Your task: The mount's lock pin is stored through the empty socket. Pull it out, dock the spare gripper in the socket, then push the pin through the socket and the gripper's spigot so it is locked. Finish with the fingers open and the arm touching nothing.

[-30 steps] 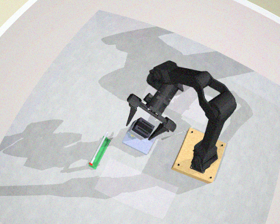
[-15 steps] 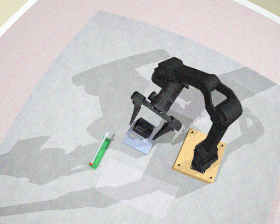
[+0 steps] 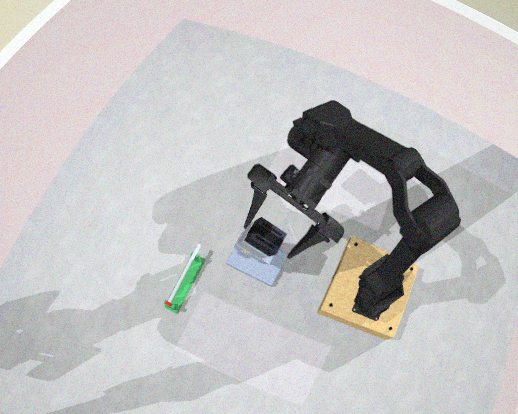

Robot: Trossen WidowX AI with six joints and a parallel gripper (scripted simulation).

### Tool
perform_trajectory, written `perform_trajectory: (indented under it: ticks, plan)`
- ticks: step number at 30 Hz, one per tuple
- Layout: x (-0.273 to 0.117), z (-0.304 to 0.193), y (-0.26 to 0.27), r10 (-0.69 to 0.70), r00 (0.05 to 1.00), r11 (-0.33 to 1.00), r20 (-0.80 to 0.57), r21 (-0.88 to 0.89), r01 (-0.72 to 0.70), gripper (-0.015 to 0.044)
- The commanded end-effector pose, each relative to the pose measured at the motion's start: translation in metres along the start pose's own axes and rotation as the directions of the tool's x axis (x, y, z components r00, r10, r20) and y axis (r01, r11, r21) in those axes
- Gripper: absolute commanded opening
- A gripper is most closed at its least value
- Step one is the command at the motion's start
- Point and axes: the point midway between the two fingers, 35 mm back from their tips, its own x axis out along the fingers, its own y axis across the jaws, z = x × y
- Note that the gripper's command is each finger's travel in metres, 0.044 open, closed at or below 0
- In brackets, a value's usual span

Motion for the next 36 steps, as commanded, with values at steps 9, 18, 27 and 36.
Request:
perform_trajectory:
  ticks: [9, 18, 27, 36]
  plan:
    - [-0.008, -0.020, 0.005, 0.032, 0.998, 0.999, 0.047, 0.004, -0.033, 0.0440]
    - [-0.013, -0.034, 0.009, 0.058, 0.995, 0.998, 0.077, 0.002, -0.058, 0.0440]
    - [-0.018, -0.047, 0.014, 0.083, 0.991, 0.997, 0.105, 0.000, -0.083, 0.0440]
    - [-0.019, -0.048, 0.014, 0.083, 0.990, 0.997, 0.112, -0.002, -0.084, 0.0440]
